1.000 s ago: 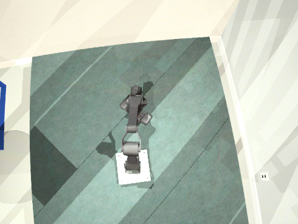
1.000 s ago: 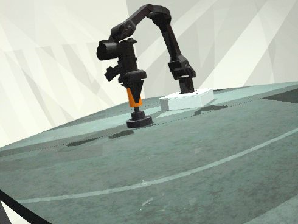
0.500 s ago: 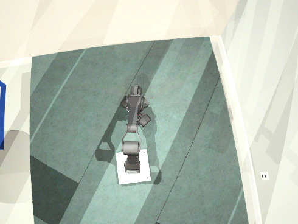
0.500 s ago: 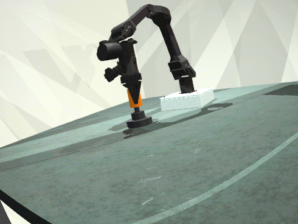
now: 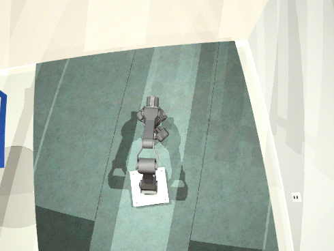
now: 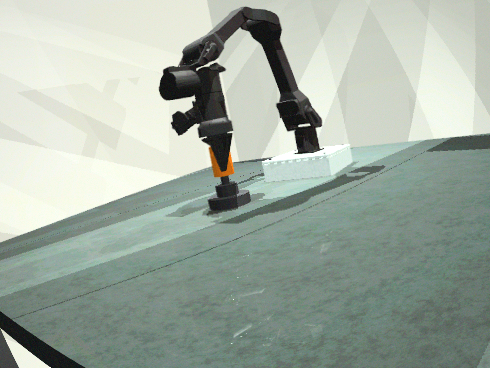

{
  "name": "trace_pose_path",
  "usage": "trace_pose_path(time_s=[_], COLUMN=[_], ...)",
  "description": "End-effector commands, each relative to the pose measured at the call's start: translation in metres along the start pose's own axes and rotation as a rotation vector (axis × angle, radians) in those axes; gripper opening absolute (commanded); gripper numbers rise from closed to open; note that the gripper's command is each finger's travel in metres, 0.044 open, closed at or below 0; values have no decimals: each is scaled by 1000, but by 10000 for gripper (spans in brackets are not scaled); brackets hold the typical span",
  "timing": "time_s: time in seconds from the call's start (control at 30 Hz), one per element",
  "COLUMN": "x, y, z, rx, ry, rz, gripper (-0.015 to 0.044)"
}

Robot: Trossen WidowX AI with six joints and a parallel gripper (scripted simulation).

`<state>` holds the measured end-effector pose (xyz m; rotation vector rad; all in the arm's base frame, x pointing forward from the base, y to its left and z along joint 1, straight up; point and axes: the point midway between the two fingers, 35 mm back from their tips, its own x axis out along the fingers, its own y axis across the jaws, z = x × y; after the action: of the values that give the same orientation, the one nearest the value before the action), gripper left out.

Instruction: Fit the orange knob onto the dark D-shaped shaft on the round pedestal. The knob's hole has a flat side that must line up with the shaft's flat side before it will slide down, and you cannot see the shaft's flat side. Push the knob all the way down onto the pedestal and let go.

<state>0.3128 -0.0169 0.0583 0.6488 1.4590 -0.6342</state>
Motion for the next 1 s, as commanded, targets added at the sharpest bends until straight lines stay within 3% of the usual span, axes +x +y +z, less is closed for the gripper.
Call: trace_pose_path(time_s=[0.0, 0.33, 0.57, 0.97], x=[1, -5, -2, 1], y=[0, 0, 0, 0], z=[1, 2, 0, 1], rx=[7, 16, 216, 216], ry=[-3, -3, -3, -3], rz=[-1, -1, 0, 0], gripper=[0, 0, 0, 0])
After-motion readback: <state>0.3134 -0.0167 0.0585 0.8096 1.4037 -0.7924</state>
